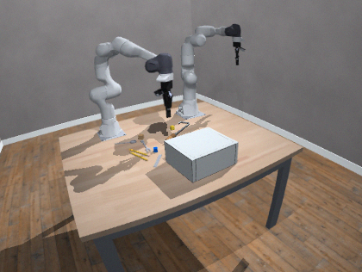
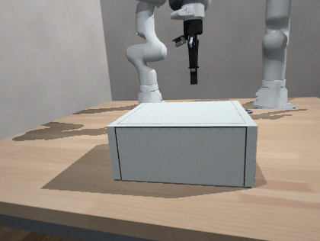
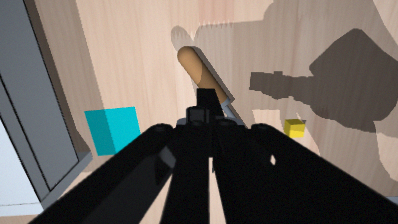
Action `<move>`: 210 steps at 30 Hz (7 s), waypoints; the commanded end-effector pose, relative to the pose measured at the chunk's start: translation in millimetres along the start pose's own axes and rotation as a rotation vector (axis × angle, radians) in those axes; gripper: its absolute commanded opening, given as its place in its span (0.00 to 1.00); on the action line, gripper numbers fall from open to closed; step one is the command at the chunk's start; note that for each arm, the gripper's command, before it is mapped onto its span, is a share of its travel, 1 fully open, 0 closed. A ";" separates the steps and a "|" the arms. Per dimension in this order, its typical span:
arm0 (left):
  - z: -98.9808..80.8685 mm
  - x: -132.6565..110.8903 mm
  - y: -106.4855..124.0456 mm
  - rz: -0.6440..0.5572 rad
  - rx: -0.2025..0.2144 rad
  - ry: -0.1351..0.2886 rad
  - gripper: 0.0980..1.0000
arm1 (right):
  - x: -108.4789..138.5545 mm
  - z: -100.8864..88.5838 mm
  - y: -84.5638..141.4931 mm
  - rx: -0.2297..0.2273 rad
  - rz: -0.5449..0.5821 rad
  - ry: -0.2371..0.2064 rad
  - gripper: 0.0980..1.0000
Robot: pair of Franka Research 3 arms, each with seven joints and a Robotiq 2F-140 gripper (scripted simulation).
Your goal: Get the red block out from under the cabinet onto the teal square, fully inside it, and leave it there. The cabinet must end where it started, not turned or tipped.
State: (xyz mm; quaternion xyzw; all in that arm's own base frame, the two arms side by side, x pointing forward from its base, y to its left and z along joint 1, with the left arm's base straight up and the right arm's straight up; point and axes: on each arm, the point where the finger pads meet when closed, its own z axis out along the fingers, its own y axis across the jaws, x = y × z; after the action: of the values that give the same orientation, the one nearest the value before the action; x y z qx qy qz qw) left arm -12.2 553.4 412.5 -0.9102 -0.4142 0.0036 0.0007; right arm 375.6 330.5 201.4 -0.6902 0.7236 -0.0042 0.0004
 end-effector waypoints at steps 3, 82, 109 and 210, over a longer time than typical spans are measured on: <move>-0.5 1.5 0.1 0.049 -0.004 0.006 1.00 | -1.0 -0.6 1.9 -0.009 -0.057 -0.009 0.00; -0.7 1.1 0.7 0.039 -0.002 0.004 1.00 | -1.5 -1.1 -1.0 -0.002 -0.538 -0.002 0.00; -0.7 1.1 0.7 0.039 -0.002 0.004 1.00 | -1.5 -1.1 -1.0 -0.005 -0.651 -0.007 0.00; -0.7 1.1 0.7 0.039 -0.002 0.004 1.00 | -1.1 118.0 -0.2 -0.005 -0.651 -0.007 0.34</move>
State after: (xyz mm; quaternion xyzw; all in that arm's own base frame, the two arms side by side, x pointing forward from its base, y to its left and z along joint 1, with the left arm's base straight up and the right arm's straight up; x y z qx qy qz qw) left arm -10.9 553.7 413.2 -0.9181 -0.3963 0.0016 0.0005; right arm 372.6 328.7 86.7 -0.8898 0.4563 0.0054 -0.0056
